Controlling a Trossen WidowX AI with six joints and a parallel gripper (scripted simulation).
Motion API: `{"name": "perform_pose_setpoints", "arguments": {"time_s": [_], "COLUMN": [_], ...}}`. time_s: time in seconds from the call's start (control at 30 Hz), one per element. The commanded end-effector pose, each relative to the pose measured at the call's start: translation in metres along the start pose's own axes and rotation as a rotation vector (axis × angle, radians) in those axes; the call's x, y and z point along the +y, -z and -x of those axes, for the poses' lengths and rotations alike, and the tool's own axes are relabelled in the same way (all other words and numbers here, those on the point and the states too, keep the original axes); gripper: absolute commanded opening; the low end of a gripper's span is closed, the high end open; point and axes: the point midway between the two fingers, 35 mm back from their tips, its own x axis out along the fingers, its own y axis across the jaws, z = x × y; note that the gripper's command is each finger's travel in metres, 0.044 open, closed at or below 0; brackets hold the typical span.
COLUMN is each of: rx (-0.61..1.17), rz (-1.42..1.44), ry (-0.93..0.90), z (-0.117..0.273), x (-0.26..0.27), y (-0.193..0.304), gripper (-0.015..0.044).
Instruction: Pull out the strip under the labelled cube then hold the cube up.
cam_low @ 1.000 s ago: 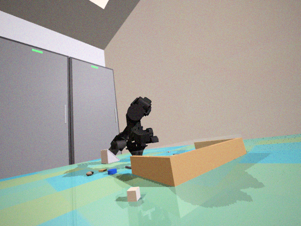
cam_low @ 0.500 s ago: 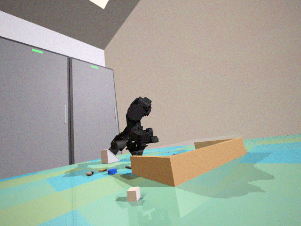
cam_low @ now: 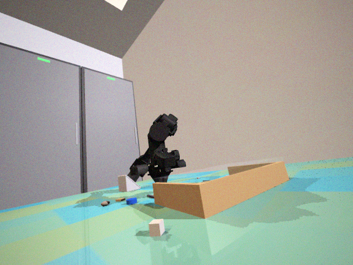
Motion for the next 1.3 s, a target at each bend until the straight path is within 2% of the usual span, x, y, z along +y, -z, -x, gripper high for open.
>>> {"name": "perform_pose_setpoints", "arguments": {"time_s": [0.0, 1.27], "rx": [0.003, 0.006], "rz": [-0.001, -0.003], "ry": [-0.003, -0.003], "z": [-0.002, -0.003], "x": [0.001, 0.000], "y": [0.005, 0.063], "gripper": [0.0000, 0.0000]}}
